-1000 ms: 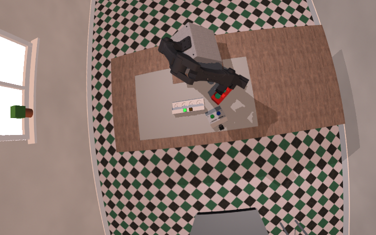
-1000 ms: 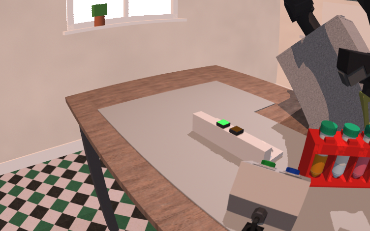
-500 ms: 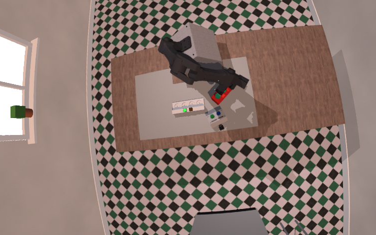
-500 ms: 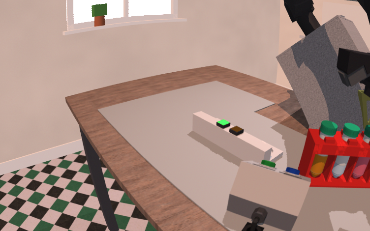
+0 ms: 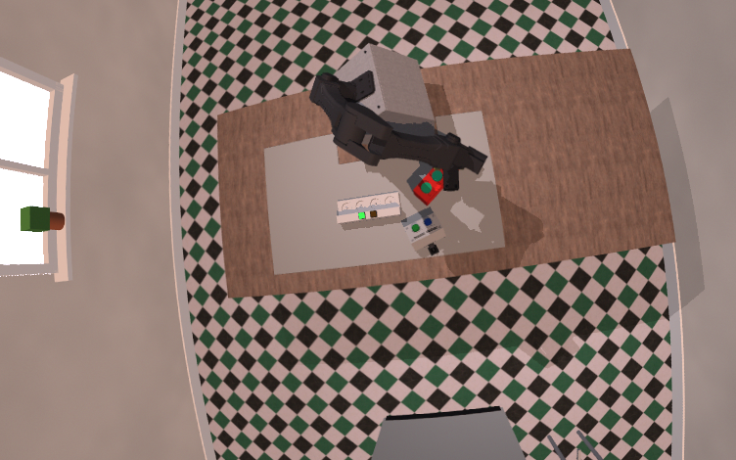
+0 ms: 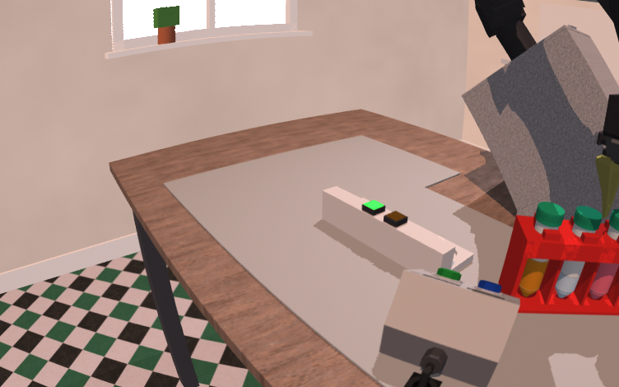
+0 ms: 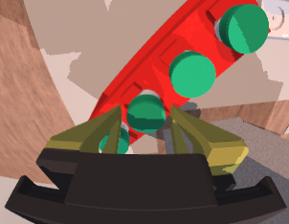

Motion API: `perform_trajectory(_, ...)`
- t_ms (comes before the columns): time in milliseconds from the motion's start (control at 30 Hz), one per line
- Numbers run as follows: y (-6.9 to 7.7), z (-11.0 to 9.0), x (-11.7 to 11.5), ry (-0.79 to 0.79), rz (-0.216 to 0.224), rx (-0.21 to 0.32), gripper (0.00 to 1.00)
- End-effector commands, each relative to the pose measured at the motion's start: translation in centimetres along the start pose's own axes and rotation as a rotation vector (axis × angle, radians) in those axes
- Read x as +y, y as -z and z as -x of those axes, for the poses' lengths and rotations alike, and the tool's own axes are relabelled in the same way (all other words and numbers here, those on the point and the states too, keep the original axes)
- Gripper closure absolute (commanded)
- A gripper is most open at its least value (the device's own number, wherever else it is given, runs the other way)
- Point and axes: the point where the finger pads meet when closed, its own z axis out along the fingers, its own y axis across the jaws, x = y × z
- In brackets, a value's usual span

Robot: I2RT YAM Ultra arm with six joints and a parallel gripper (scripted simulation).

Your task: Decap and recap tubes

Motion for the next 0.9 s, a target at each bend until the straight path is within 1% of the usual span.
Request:
perform_trajectory(0,0.40,0.22,0.23,0.276,0.007,-0.010,0.51)
perform_trajectory(33,0.40,0.22,0.22,0.276,0.007,-0.010,0.51)
perform_trajectory(67,0.40,0.22,0.22,0.359,0.006,-0.010,0.51)
perform_trajectory(100,0.40,0.22,0.22,0.359,0.006,-0.010,0.51)
perform_trajectory(167,0.40,0.22,0.22,0.511,0.006,-0.010,0.51)
perform_trajectory(200,0.40,0.22,0.21,0.526,0.006,-0.010,0.51)
perform_trajectory(233,0.40,0.22,0.21,0.609,0.005,-0.011,0.51)
perform_trajectory(333,0.40,0.22,0.21,0.609,0.005,-0.011,0.51)
perform_trajectory(433,0.40,0.22,0.21,0.852,0.004,-0.011,0.51)
perform_trajectory(467,0.40,0.22,0.20,0.859,0.004,-0.011,0.51)
perform_trajectory(500,0.40,0.22,0.20,0.943,0.004,-0.012,0.51)
perform_trajectory(533,0.40,0.22,0.20,0.943,0.004,-0.012,0.51)
perform_trajectory(600,0.40,0.23,0.20,1.092,0.003,-0.012,0.51)
perform_trajectory(633,0.40,0.23,0.20,1.109,0.003,-0.012,0.51)
perform_trajectory(667,0.40,0.23,0.20,1.193,0.002,-0.012,0.51)
perform_trajectory(700,0.40,0.23,0.20,1.193,0.002,-0.012,0.51)
perform_trajectory(733,0.40,0.24,0.20,1.276,0.002,-0.012,0.51)
perform_trajectory(767,0.40,0.24,0.20,1.276,0.002,-0.012,0.51)
perform_trajectory(833,0.40,0.24,0.20,1.428,0.001,-0.013,0.51)
perform_trajectory(867,0.40,0.24,0.20,1.428,0.001,-0.013,0.51)
